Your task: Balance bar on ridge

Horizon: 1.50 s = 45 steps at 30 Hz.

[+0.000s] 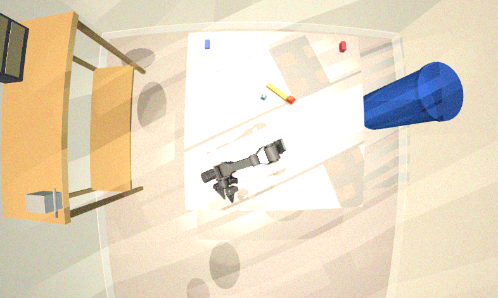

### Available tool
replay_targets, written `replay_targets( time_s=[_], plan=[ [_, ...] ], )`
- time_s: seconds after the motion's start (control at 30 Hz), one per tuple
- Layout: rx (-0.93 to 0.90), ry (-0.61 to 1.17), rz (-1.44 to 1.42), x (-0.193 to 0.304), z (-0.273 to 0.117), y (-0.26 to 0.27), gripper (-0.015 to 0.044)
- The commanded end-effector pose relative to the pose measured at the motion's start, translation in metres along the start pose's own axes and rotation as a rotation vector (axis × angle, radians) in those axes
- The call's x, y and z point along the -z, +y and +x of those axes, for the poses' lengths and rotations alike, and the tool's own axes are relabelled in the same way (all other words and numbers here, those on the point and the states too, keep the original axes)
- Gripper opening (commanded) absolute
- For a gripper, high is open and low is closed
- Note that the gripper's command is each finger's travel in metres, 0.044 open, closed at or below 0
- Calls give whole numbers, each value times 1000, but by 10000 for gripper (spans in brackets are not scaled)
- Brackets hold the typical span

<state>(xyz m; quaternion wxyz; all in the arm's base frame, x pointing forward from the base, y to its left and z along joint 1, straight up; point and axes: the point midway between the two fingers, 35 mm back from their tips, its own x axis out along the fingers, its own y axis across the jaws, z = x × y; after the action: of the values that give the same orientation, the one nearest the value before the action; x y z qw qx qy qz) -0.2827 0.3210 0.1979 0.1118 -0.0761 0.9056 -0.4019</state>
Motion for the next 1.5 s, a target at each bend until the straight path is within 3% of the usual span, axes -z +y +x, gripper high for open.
replay_targets(
  time_s=[0.0,0.1,0.77,1.47],
  plan=[
    [-4,2,2,0,-1,1,374],
    [-61,27,29,7,-11,12,315],
    [-410,297,483,23,-133,70,315],
    [-622,652,931,-4,-270,92,315]
  ],
)
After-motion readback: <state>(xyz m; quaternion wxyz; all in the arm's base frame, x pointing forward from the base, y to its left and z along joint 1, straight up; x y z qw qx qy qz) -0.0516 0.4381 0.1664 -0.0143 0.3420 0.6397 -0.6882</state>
